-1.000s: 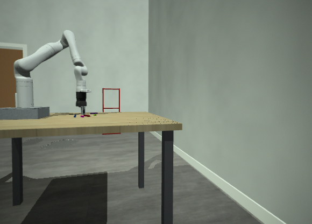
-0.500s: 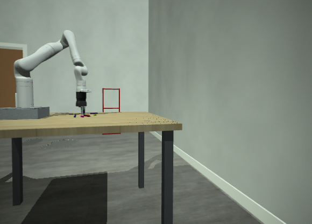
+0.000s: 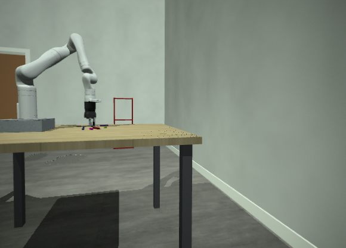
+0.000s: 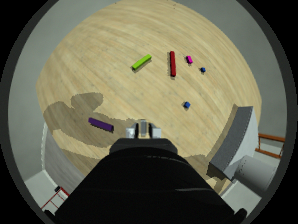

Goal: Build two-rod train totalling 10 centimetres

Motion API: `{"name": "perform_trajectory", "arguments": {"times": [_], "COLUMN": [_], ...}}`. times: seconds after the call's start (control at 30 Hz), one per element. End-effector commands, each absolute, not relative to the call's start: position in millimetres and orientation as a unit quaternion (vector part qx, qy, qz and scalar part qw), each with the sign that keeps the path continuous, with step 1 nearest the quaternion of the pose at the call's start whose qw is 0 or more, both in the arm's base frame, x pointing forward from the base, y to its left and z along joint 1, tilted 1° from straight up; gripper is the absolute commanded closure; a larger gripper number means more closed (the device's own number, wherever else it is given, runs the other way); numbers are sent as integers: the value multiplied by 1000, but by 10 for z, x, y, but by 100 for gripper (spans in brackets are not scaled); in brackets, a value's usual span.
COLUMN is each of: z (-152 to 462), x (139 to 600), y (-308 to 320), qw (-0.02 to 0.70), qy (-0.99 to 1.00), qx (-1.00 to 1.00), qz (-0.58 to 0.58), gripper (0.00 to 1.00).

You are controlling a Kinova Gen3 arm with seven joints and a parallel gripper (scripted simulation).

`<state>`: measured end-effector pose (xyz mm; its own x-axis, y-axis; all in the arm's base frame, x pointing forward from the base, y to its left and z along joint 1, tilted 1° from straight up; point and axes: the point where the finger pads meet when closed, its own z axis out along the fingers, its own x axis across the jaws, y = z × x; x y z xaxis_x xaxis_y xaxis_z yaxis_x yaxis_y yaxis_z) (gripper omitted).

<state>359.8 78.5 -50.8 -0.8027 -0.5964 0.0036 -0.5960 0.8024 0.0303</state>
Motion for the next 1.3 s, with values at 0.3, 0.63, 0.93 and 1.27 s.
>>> {"name": "perform_trajectory", "arguments": {"times": [0.3,0.63,0.93,1.27], "z": [-509,-294,51,381], "x": [3618,3625,3659,3662], "y": [776,776,783,778], "qw": [4,3,1,2], "qy": [-950,-950,-949,-949], "qx": [313,313,315,315], "qz": [-12,-12,-12,-12], "gripper": [46,46,46,46]}}
